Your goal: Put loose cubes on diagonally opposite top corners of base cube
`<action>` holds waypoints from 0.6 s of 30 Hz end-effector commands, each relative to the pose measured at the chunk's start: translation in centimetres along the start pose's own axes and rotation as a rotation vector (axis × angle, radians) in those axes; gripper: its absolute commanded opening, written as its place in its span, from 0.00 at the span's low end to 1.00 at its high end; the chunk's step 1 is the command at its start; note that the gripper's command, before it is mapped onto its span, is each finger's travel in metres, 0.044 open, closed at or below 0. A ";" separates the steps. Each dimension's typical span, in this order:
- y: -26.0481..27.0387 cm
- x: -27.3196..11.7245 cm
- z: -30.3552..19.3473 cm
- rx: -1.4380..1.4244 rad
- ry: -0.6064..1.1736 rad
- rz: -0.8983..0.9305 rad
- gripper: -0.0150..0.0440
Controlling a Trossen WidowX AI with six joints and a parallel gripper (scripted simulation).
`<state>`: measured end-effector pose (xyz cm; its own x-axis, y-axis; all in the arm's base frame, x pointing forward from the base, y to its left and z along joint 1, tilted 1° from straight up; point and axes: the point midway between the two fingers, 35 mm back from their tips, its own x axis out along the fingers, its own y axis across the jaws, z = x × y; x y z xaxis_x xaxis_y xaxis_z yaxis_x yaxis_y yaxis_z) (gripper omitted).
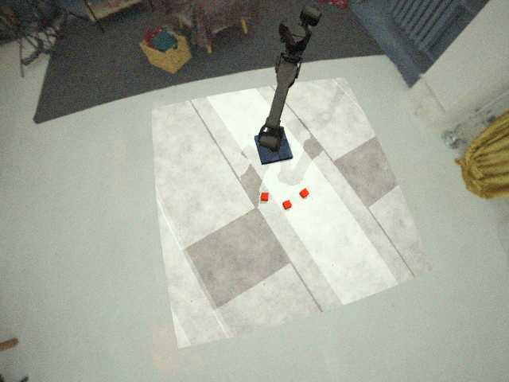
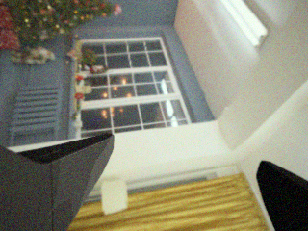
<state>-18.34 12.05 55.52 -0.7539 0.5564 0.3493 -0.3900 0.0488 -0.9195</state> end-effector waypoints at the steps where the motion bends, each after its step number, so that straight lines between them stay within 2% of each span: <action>1: 0.0 0.0 -0.1 0.002 0.002 -0.001 0.89; 5: 0.1 0.4 -1.2 0.039 0.042 -0.008 0.71; 18: 4.1 1.6 -11.1 -0.104 0.408 0.152 0.70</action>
<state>-16.12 20.62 51.46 -0.5681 0.8041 0.1755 -0.2606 0.0265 -0.9651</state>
